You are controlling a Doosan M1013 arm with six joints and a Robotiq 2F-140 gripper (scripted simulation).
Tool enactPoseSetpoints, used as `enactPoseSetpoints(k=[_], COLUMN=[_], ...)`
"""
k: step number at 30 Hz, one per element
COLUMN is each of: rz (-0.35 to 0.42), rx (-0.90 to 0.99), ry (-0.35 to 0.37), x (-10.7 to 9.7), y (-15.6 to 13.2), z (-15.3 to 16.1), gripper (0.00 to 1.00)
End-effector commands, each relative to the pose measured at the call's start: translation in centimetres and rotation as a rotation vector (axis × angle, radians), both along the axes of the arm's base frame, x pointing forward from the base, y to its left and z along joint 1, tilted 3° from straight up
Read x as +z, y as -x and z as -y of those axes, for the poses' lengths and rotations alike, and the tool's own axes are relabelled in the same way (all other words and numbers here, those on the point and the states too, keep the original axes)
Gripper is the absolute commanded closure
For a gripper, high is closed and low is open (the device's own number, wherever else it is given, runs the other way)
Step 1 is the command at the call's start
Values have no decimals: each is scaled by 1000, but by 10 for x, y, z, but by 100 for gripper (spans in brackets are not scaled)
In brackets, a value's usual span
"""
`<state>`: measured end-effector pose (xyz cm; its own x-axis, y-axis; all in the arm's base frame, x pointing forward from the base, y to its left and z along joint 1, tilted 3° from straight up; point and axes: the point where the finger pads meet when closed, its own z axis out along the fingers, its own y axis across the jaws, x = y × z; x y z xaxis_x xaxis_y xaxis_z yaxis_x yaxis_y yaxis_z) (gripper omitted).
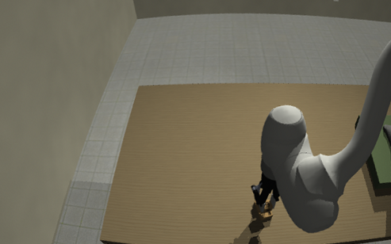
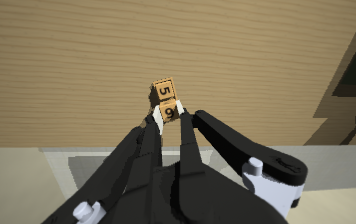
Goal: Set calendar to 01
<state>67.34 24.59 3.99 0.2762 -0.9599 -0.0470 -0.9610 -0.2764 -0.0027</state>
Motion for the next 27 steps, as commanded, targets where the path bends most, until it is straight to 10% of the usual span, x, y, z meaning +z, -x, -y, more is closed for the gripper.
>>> enactPoseSetpoints(k=[1, 27], rz=[0, 0], rx=[0, 0], ry=[0, 0], x=[0, -7], y=[0, 0], z=[0, 0], gripper=[75, 75])
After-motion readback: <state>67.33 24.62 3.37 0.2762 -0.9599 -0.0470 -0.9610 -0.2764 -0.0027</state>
